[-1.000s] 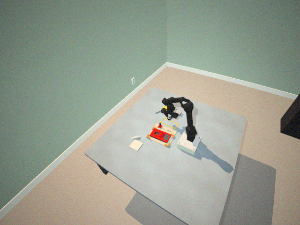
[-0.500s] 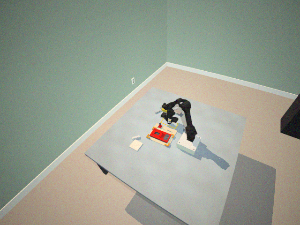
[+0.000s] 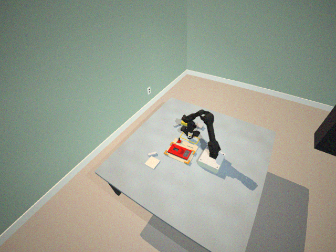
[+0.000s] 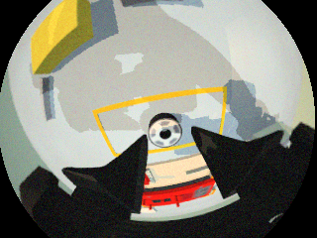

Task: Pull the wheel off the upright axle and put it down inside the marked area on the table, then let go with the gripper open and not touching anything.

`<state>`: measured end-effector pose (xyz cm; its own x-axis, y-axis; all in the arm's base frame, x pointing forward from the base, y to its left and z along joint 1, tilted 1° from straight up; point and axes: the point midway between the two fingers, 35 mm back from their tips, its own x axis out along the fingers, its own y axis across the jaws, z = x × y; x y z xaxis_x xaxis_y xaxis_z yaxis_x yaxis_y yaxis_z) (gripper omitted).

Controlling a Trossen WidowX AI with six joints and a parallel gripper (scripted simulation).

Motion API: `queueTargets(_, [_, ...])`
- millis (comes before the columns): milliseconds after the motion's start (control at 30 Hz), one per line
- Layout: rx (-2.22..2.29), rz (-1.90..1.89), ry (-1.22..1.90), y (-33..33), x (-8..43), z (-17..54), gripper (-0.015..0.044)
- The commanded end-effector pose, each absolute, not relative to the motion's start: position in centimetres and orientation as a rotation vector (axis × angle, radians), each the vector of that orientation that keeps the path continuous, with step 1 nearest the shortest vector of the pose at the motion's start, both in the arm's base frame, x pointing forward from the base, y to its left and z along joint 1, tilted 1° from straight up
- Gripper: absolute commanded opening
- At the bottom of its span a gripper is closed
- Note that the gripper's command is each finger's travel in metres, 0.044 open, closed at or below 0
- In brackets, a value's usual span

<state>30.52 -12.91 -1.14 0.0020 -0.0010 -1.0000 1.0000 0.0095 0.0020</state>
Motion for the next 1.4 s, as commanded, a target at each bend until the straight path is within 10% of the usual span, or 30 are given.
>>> queueTargets(0, [1.201, -1.19, 1.195, -13.1, 30.9, 2.9, 0.03])
queueTargets(200, [1.2, -1.19, 1.197, -13.0, 30.8, 4.1, 0.03])
queueTargets(400, [1.202, -1.19, 1.194, -11.4, 27.0, 6.3, 0.044])
queueTargets(1367, [1.199, -1.193, 1.204, -9.6, 22.7, 8.4, 0.044])
